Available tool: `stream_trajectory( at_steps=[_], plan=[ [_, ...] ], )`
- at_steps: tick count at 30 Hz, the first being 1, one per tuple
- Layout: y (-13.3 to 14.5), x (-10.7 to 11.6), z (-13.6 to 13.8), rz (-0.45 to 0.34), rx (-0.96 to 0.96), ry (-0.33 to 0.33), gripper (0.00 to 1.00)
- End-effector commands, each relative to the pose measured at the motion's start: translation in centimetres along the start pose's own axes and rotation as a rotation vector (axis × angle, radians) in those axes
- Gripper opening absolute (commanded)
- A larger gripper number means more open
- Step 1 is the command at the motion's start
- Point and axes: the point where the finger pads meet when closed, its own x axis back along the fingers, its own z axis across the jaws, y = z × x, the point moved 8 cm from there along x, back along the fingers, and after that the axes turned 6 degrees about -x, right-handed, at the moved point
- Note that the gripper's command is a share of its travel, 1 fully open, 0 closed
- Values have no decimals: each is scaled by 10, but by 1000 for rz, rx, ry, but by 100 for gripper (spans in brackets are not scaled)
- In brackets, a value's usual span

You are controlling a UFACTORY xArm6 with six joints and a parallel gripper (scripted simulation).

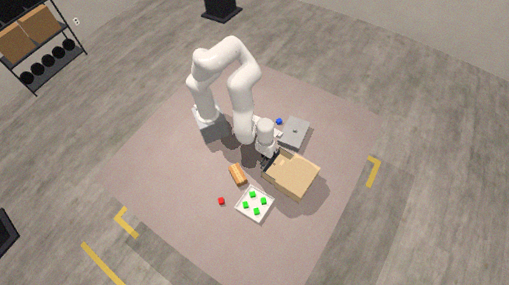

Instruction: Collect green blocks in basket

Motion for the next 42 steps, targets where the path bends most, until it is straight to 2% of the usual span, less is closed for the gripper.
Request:
stream_trajectory(
  at_steps=[1,16,42],
  plan=[
    [0,-2,1,-2,0,6,24],
    [0,-10,1,-2,0,6,24],
    [0,-11,1,-2,0,6,24]
  ],
)
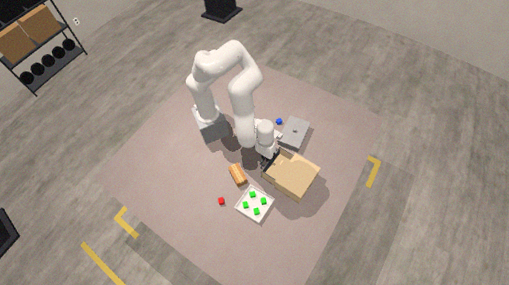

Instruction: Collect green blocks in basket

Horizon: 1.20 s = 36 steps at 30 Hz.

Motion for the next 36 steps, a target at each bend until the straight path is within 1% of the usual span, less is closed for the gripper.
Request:
stream_trajectory(
  at_steps=[1,3,4,36],
  plan=[
    [0,1,1,0,0,3,24],
    [0,1,1,0,0,3,24],
    [0,1,1,0,0,3,0],
    [0,1,1,0,0,3,0]
  ],
)
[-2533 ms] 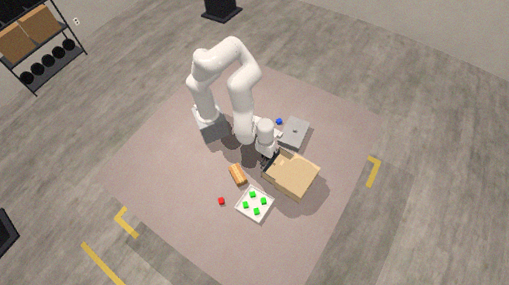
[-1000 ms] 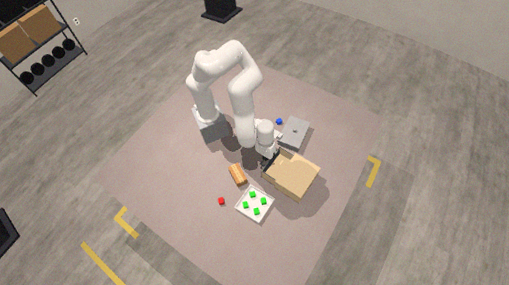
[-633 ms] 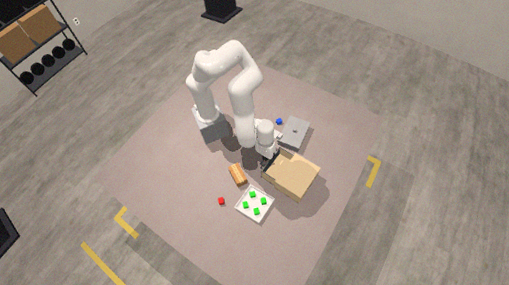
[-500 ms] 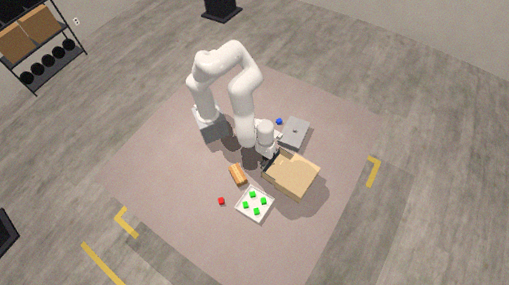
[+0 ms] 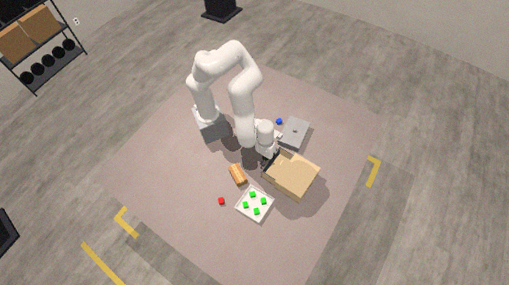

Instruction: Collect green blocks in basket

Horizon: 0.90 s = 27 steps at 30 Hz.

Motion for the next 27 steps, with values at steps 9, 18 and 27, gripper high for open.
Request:
stream_trajectory(
  at_steps=[9,18,27],
  plan=[
    [0,1,1,0,0,3,0],
    [0,1,4,0,0,3,0],
    [-1,1,10,0,0,3,0]
  ],
)
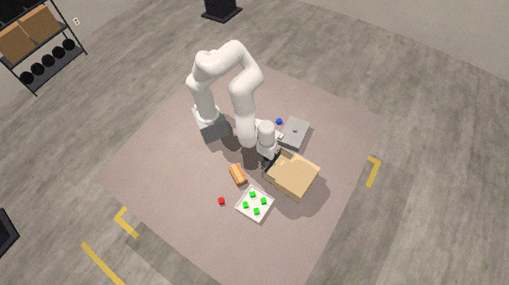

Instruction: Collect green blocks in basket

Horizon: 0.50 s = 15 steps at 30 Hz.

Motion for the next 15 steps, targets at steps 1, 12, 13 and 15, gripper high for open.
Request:
stream_trajectory(
  at_steps=[1,12,13,15],
  plan=[
    [0,1,5,2,0,2,0],
    [-2,1,22,2,0,2,0],
    [-2,1,24,2,0,2,0],
    [-2,1,24,2,0,2,0]
  ],
)
